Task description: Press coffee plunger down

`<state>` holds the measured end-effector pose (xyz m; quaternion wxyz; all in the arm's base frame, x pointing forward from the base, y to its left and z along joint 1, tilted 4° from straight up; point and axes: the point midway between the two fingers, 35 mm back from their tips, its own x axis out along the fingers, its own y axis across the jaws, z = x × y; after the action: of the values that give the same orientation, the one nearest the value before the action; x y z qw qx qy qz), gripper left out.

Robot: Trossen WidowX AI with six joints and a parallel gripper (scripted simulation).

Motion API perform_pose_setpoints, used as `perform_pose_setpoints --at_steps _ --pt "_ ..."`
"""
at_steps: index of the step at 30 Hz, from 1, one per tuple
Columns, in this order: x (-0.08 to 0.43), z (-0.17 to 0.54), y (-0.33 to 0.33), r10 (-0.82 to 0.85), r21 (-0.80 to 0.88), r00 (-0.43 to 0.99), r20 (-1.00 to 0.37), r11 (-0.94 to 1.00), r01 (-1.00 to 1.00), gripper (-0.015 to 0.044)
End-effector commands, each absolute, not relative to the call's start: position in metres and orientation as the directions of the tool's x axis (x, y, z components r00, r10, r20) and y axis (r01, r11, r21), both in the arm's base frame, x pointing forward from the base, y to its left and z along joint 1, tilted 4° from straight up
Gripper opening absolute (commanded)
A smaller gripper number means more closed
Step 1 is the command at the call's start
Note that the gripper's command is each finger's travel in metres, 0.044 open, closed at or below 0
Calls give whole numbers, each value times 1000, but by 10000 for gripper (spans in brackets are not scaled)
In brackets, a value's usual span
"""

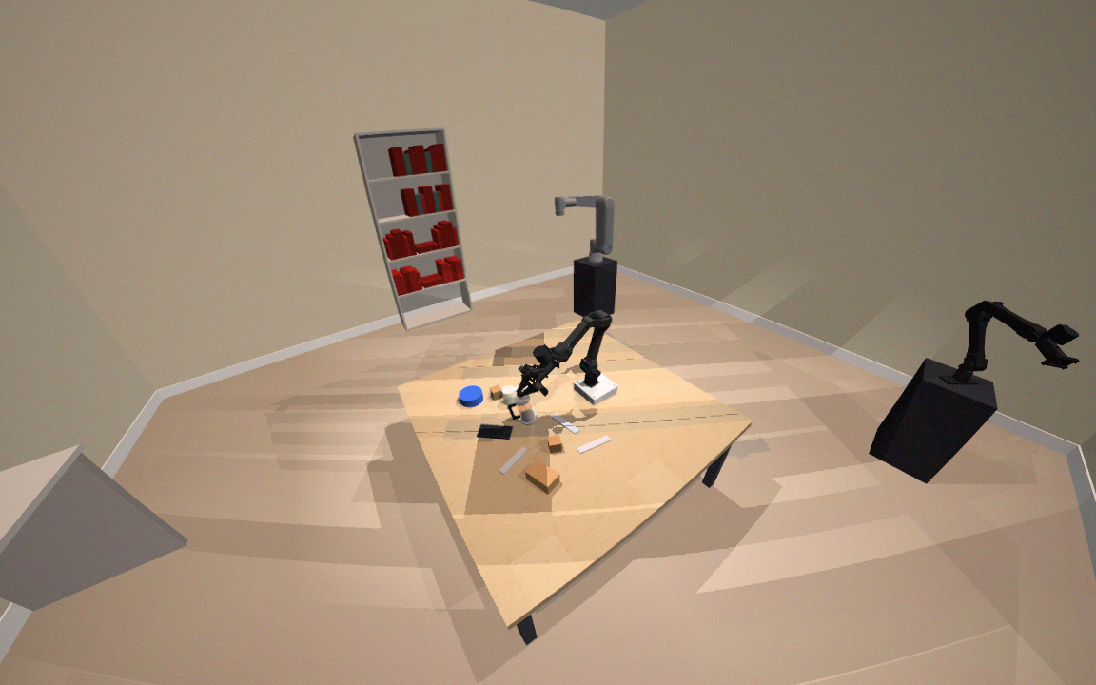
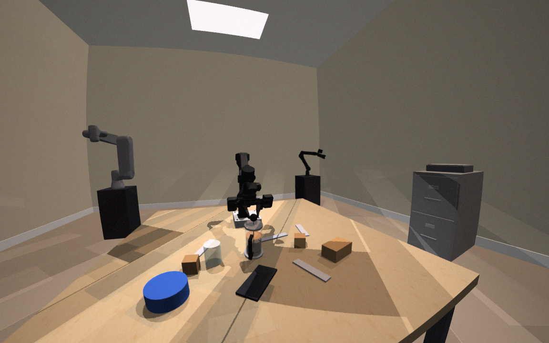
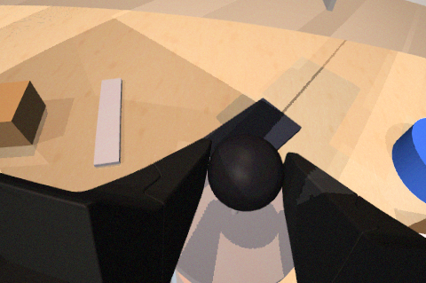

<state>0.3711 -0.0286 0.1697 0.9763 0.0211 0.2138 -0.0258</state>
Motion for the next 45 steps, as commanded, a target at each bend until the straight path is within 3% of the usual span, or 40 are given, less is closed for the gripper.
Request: perform_pose_setpoints --at_steps 1,19,31,37,45 --pt "372 165 -29 -41 36 900 -434 997 63 117" --pt "372 170 -29 -41 30 906 -421 998 60 117" --pt "372 170 -29 -41 30 906 -421 998 60 432" --pt "368 182 -29 -41 31 905 -423 998 60 440" --pt "325 245 -29 -40 35 899 -437 997 61 440"
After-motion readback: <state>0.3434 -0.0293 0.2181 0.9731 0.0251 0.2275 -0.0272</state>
